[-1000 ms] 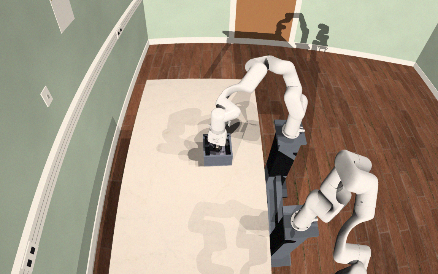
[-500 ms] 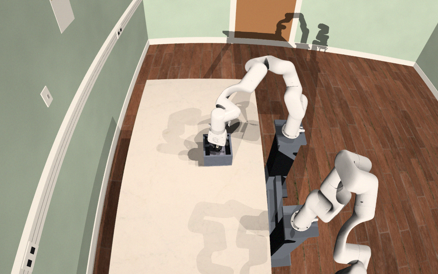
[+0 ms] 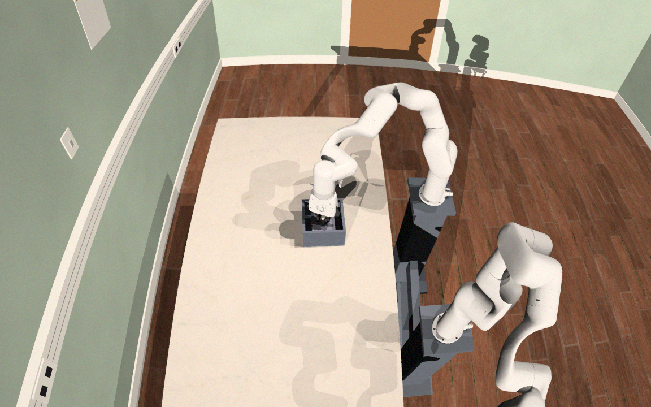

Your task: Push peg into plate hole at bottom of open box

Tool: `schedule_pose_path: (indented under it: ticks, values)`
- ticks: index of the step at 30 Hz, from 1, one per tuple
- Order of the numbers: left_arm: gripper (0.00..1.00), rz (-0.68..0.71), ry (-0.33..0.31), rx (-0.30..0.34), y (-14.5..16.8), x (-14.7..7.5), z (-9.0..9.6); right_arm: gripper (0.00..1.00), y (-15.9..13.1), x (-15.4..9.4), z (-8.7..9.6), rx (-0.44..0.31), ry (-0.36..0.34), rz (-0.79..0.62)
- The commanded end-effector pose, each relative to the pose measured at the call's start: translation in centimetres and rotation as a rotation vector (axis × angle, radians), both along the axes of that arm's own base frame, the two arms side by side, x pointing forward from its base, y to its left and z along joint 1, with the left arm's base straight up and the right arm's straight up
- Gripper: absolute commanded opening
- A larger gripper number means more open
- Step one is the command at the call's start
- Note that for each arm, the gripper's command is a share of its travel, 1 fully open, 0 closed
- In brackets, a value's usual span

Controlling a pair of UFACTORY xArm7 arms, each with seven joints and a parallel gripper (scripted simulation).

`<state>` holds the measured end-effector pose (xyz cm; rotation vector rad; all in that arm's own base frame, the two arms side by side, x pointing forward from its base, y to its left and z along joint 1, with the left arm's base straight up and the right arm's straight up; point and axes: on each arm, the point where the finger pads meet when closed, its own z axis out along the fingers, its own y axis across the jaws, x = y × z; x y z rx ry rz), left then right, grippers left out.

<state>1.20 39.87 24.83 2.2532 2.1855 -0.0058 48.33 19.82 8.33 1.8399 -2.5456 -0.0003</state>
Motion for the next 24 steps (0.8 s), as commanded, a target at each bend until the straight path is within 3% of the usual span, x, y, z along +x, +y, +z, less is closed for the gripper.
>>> schedule_pose_path:
  ticks: [1,7,19,24]
  values:
    - [1.00,0.000,-0.001,0.004,0.1,0.0,0.2,0.29,0.1,0.1,0.4,0.001,-0.004,0.000]
    - [1.00,0.000,-0.001,0.004,0.1,0.0,0.2,0.29,0.1,0.1,1.6,0.001,-0.004,0.000]
    - [1.00,0.000,-0.001,0.004,0.1,0.0,0.2,0.29,0.1,0.1,8.9,0.001,-0.004,0.000]
    - [1.00,0.000,-0.001,0.004,0.1,0.0,0.2,0.29,0.1,0.1,10.2,0.001,-0.004,0.000]
